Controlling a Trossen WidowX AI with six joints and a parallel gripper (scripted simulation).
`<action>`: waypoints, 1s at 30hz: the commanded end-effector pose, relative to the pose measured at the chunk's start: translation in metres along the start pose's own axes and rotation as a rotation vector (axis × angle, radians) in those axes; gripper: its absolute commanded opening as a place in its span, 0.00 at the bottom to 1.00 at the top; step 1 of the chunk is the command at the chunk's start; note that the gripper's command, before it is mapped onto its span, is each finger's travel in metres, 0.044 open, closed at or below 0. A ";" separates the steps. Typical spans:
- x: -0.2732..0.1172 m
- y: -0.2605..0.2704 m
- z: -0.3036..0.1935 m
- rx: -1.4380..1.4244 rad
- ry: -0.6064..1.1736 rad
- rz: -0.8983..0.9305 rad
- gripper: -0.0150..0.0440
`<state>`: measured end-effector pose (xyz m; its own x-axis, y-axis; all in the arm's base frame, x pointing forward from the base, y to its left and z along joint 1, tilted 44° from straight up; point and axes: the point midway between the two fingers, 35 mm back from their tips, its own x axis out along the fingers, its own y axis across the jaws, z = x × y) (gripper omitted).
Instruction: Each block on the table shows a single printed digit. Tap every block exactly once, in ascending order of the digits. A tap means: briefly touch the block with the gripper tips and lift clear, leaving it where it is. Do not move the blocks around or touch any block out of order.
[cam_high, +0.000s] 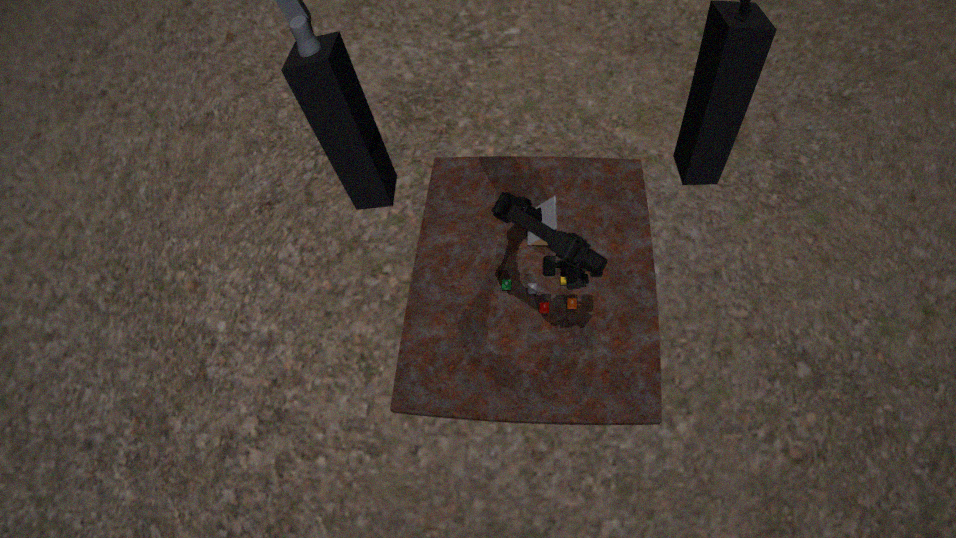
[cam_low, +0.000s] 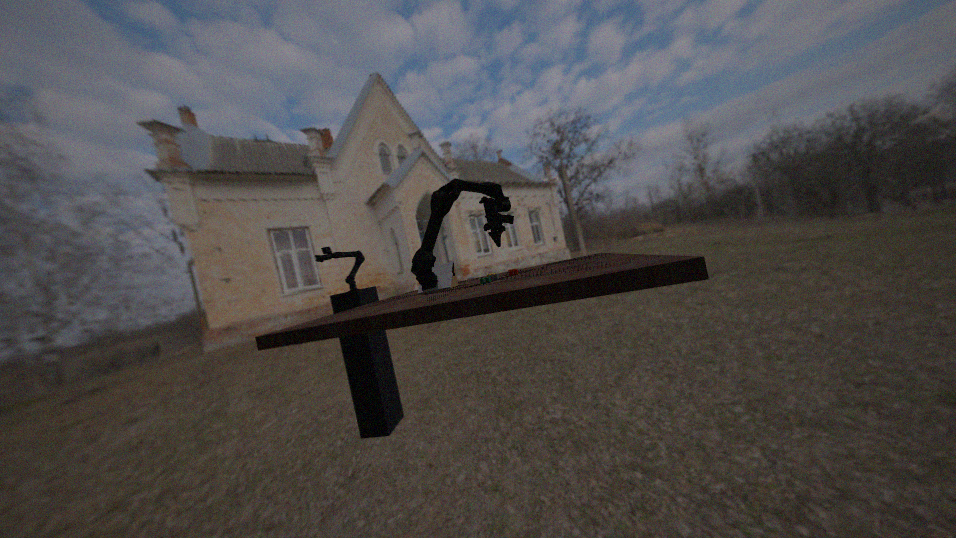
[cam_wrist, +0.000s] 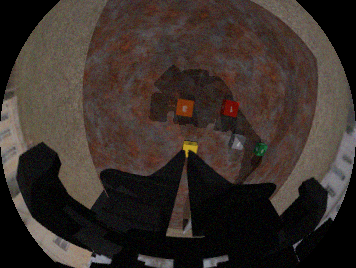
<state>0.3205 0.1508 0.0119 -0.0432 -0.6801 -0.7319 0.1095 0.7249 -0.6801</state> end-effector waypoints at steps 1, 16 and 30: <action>0.002 0.002 0.032 0.001 -0.004 -0.004 0.29; 0.083 0.001 0.034 0.002 -0.005 -0.007 0.29; 0.102 0.001 0.034 0.002 -0.005 -0.007 0.29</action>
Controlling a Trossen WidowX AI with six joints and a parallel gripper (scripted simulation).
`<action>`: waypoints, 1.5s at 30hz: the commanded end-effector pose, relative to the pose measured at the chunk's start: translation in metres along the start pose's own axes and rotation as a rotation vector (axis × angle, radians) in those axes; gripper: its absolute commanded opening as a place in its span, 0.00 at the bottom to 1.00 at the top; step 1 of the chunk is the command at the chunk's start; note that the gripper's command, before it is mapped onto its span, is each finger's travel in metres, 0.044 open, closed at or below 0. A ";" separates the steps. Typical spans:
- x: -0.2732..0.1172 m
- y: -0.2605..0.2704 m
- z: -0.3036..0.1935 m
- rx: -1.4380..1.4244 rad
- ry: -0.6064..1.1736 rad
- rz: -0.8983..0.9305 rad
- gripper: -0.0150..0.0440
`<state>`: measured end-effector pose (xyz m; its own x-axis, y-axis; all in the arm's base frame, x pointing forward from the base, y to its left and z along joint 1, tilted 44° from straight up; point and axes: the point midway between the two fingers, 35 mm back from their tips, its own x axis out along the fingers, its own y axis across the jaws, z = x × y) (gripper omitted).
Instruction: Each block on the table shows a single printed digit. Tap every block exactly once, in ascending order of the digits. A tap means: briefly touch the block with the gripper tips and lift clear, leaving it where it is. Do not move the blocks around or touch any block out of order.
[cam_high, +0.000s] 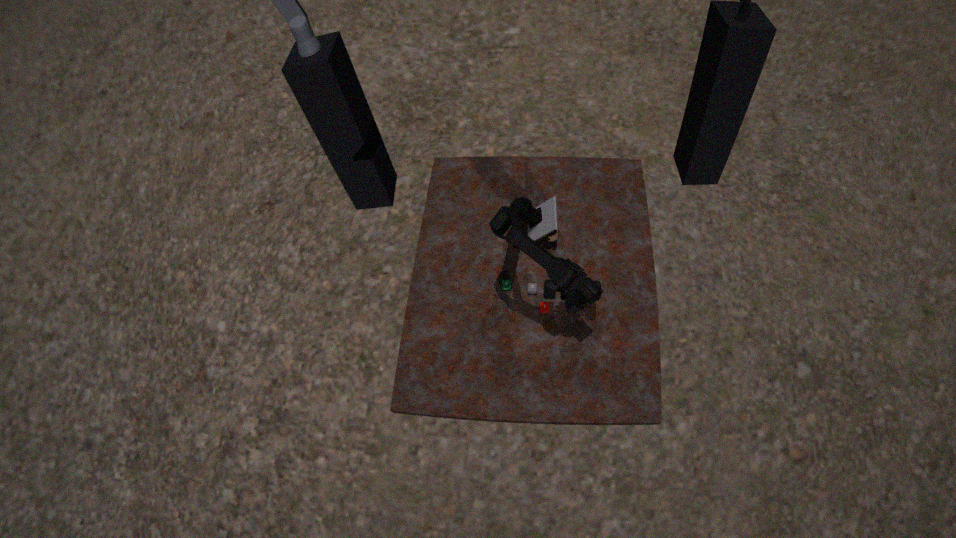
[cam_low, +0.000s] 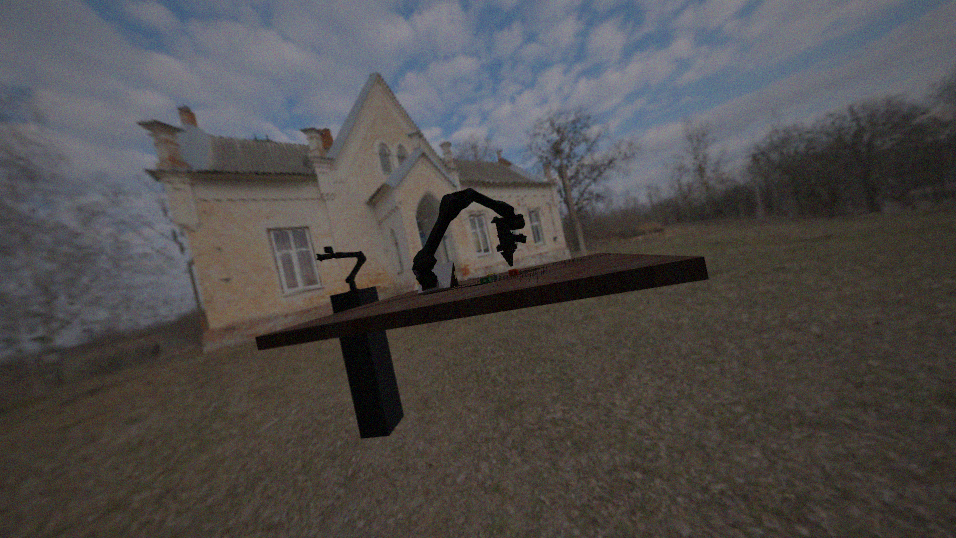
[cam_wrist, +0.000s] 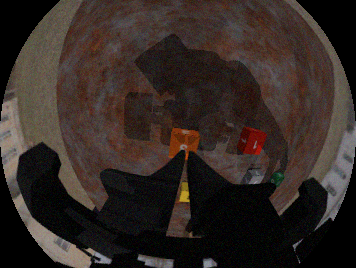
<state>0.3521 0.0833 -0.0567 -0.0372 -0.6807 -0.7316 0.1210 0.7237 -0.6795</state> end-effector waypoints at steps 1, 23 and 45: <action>0.008 -0.001 -0.002 -0.009 0.001 -0.007 0.29; -0.013 0.000 -0.002 -0.010 0.001 -0.007 0.29; -0.098 -0.103 -0.035 -0.014 0.004 -0.009 0.29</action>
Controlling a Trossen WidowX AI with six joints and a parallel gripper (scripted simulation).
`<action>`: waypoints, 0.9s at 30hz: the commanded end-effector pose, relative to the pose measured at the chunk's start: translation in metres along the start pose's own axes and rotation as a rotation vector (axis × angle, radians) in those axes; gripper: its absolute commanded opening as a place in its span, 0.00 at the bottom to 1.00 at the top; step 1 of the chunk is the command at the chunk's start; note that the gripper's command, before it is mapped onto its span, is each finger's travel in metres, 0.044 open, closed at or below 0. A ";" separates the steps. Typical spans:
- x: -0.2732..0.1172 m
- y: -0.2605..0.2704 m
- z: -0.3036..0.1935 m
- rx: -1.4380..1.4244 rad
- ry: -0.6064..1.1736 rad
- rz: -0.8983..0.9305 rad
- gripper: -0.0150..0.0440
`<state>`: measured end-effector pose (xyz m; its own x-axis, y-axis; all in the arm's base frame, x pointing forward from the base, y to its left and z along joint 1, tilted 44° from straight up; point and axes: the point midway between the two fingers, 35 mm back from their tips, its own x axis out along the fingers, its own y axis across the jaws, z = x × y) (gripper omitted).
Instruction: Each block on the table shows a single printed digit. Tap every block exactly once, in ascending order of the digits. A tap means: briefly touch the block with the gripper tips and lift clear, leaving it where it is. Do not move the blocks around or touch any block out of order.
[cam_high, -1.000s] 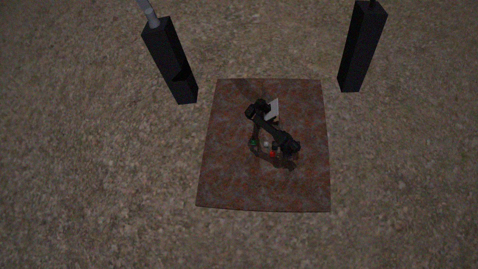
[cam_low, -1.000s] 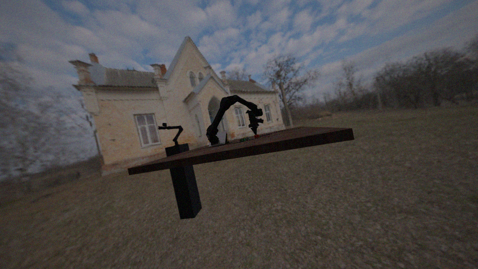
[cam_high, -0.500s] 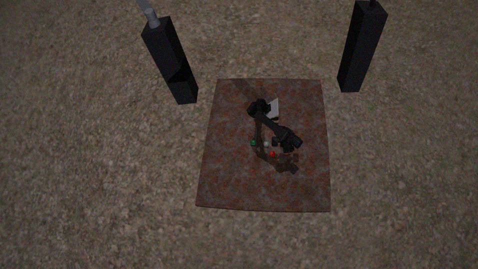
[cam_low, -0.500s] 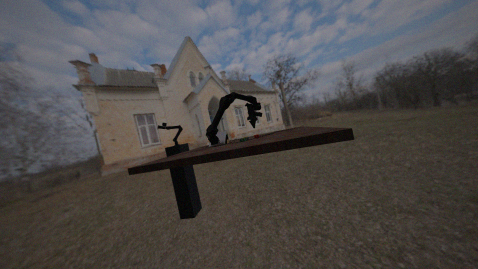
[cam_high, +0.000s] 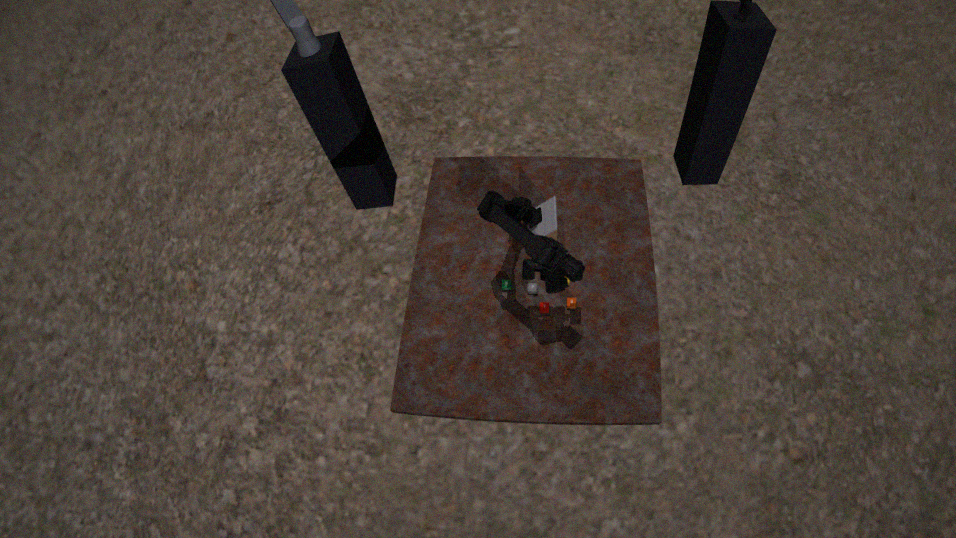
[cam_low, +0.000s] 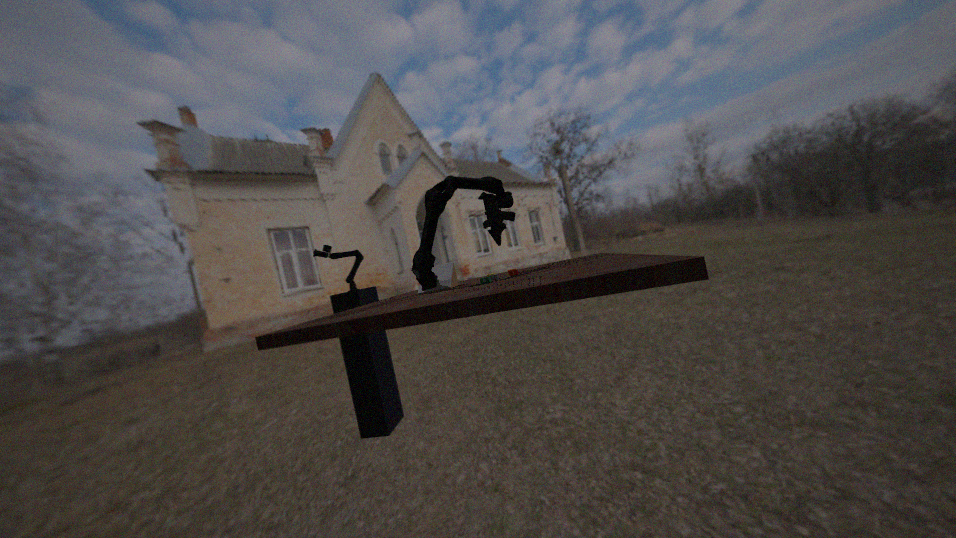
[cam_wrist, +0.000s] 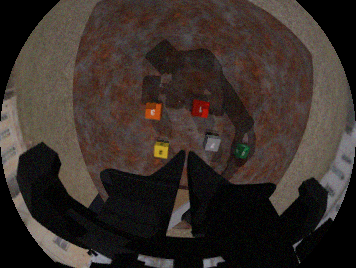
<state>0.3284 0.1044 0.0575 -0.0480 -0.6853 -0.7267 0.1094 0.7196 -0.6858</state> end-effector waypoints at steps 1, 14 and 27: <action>0.001 -0.049 -0.022 -0.002 -0.005 -0.002 0.29; 0.053 -0.074 -0.035 -0.003 -0.006 -0.002 0.29; 0.093 -0.075 -0.038 -0.002 -0.006 -0.006 0.29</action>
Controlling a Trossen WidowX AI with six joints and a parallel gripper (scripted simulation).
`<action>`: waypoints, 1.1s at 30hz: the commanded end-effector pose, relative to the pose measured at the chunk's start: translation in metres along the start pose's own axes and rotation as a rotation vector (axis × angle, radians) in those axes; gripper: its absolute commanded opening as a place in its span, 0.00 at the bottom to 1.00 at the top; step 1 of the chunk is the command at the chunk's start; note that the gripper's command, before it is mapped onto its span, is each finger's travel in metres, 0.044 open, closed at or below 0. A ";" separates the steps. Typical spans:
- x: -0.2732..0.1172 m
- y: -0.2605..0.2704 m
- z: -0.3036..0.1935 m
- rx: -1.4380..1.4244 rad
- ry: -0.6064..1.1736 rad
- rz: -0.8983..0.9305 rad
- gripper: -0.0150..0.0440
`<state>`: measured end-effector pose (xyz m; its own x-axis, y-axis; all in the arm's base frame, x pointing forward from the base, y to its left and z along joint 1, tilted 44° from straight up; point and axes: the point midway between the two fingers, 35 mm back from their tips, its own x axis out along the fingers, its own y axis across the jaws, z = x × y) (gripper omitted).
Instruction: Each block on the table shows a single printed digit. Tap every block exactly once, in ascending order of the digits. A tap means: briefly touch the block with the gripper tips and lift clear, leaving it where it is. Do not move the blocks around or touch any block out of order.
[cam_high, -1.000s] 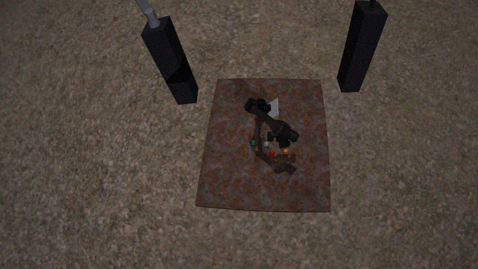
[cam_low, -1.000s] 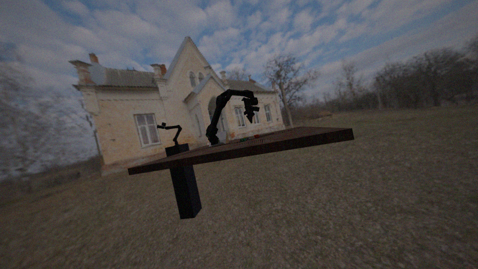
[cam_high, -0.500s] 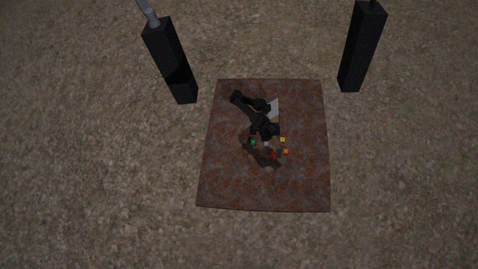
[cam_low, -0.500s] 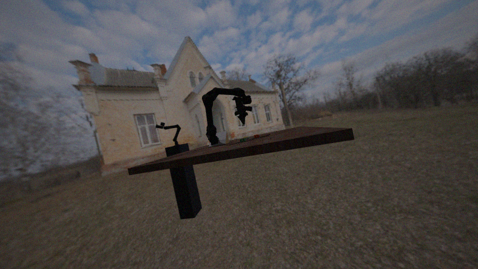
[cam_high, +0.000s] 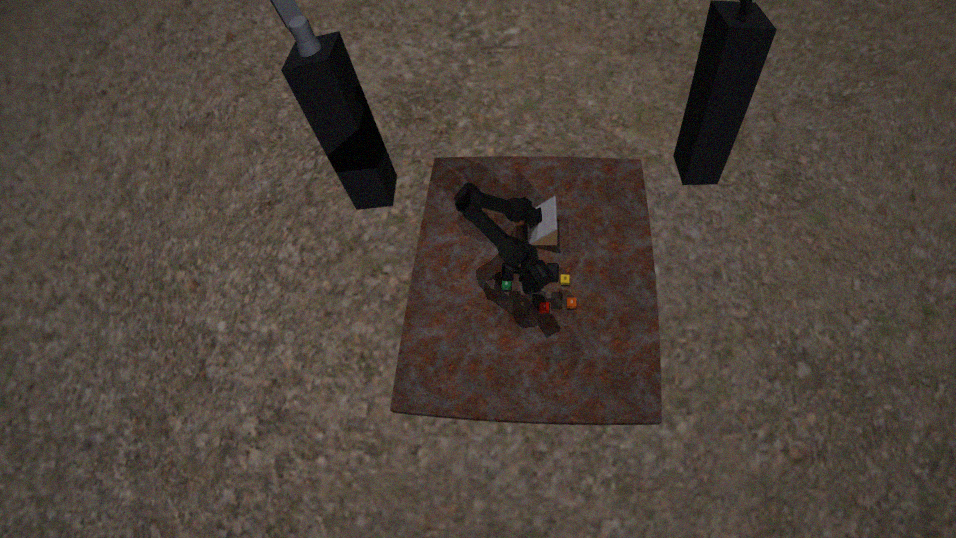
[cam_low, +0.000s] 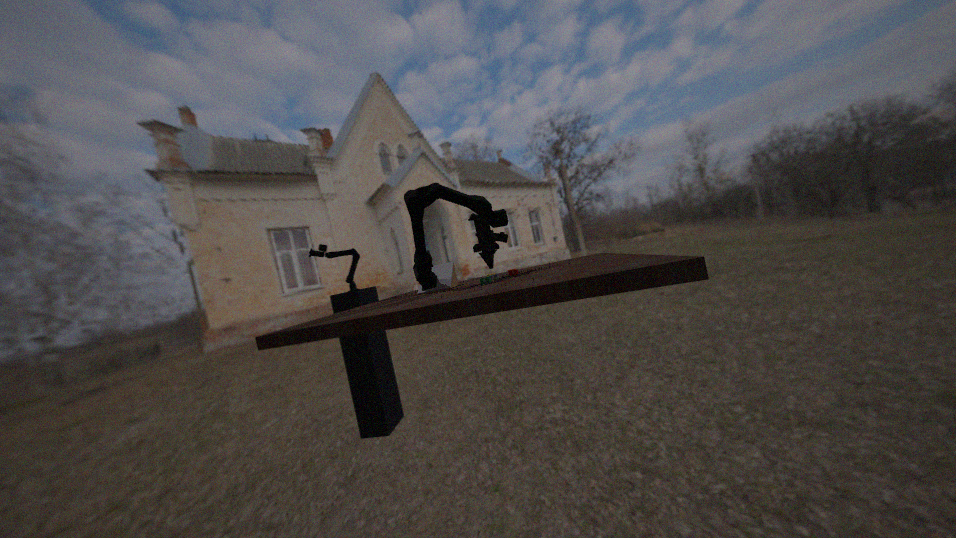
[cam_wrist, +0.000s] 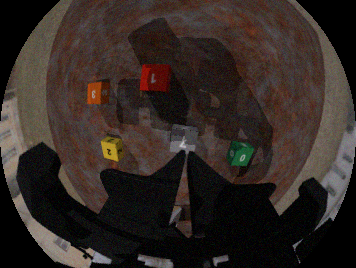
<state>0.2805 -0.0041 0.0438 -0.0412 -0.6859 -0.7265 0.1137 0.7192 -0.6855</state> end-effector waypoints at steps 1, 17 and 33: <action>0.008 -0.001 -0.002 -0.006 0.001 -0.006 0.29; 0.030 -0.002 -0.002 -0.006 0.001 -0.007 0.29; -0.027 0.052 0.007 -0.011 -0.003 0.018 0.51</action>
<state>0.2832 0.0092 0.0392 -0.0528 -0.6876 -0.7242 0.1114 0.7166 -0.6885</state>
